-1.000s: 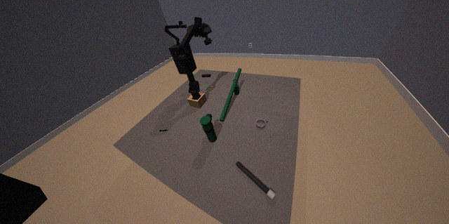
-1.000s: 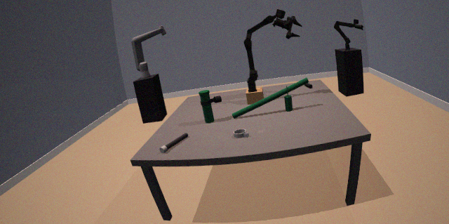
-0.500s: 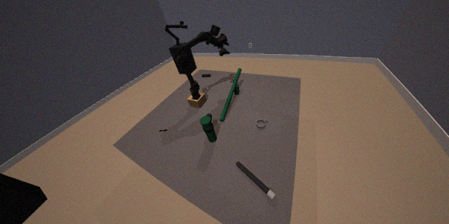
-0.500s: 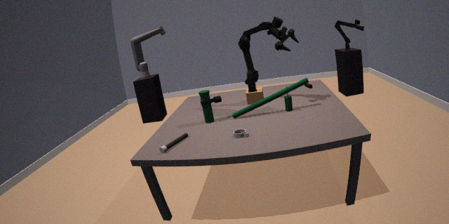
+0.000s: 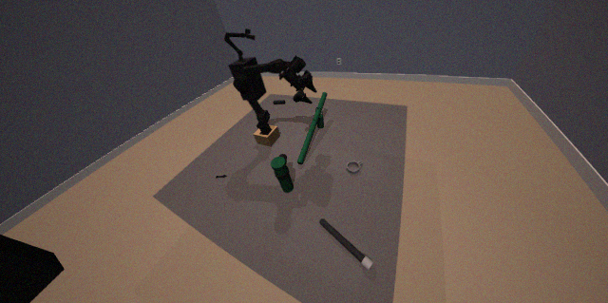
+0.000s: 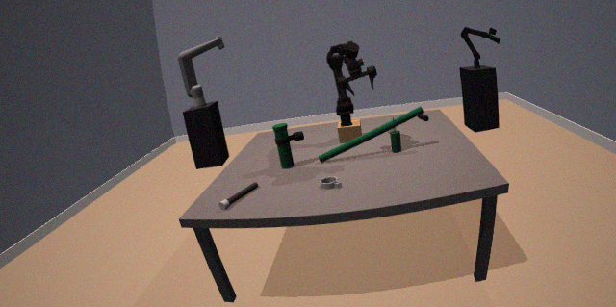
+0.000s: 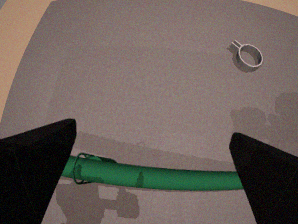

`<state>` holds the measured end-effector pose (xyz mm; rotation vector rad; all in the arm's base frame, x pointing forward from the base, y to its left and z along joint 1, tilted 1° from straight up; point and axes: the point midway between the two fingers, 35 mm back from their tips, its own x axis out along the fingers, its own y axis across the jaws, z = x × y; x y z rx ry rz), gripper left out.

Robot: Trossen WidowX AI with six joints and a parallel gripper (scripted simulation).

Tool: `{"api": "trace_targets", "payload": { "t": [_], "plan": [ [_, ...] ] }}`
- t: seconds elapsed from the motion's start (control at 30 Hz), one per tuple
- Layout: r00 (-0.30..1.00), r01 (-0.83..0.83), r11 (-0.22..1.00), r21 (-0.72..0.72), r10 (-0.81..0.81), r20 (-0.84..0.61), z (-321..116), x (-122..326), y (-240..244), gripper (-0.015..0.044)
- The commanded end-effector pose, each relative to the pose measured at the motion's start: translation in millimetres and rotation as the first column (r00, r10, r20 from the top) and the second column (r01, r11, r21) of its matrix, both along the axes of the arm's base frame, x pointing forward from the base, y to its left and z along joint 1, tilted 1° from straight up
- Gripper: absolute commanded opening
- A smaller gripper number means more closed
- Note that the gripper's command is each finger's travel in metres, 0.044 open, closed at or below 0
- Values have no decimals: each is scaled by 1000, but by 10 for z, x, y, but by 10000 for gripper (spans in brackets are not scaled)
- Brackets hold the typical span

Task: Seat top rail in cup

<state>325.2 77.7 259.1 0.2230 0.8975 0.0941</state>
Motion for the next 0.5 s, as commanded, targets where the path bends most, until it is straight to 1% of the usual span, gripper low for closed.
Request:
{"api": "trace_targets", "payload": {
  "t": [0.0,0.2,0.37,0.47],
  "plan": [
    [997,64,994,-83,-68,-36,-247,-60,-543,440],
    [977,154,968,-199,-179,-116,-647,-345,-1342,440],
    [974,162,964,-210,-190,-125,-689,-389,-1419,440],
    [981,95,966,-242,-132,-140,-701,-391,-1474,440]
  ]
}}
